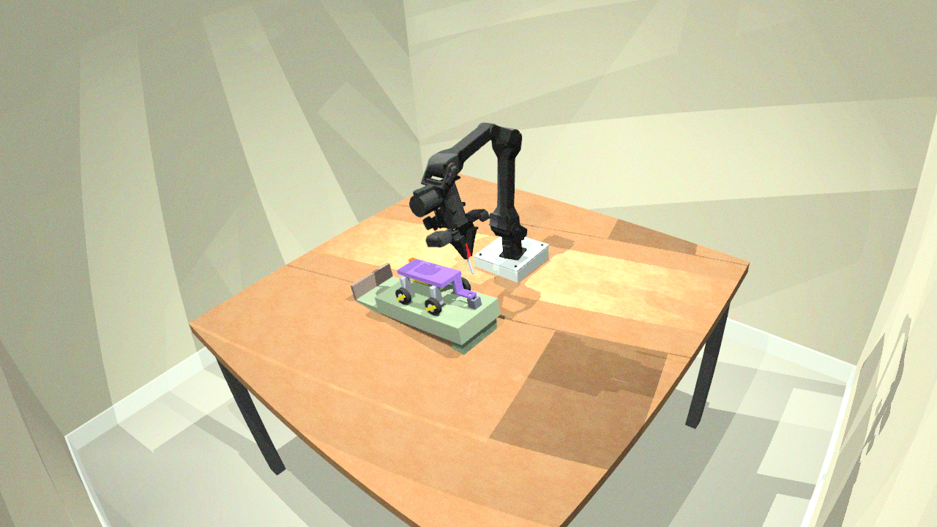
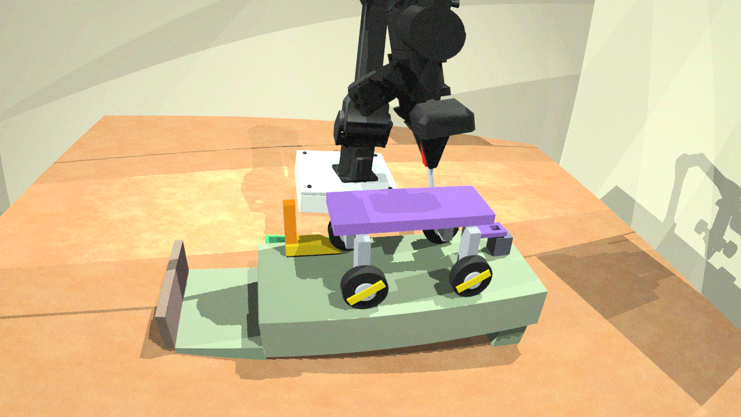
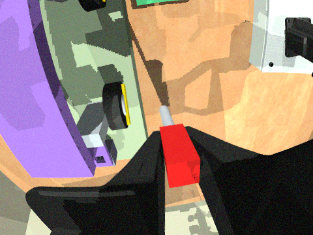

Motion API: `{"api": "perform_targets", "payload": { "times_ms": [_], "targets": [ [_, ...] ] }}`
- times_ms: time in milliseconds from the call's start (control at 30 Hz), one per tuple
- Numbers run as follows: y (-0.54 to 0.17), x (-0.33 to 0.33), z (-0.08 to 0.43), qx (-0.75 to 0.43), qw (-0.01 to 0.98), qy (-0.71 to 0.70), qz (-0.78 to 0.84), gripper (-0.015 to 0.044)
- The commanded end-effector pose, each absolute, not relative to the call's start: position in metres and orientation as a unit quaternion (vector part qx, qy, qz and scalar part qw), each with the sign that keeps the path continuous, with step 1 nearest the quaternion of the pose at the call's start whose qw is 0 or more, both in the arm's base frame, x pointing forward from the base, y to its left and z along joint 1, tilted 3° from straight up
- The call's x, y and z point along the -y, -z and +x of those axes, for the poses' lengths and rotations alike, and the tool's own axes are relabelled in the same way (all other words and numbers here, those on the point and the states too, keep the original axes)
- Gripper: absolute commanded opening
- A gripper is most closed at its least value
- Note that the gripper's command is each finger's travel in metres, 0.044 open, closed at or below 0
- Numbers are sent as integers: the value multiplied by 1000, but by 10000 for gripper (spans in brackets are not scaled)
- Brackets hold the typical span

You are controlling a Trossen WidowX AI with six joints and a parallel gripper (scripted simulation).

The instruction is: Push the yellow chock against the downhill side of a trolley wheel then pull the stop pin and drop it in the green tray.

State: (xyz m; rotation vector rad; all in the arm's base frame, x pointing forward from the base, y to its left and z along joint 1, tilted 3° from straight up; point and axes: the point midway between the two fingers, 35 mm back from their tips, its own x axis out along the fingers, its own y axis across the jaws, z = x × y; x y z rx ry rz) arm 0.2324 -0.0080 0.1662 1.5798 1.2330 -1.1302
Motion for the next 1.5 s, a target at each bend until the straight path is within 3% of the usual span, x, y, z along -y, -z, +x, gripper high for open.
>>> {"api": "perform_targets", "payload": {
  "times_ms": [0,1100,1467],
  "targets": [
    [-164,21,229,-492,406,448,626,0],
    [-144,138,203,-490,408,452,624,0],
    [-144,139,202,-443,368,496,649,0]
  ]
}}
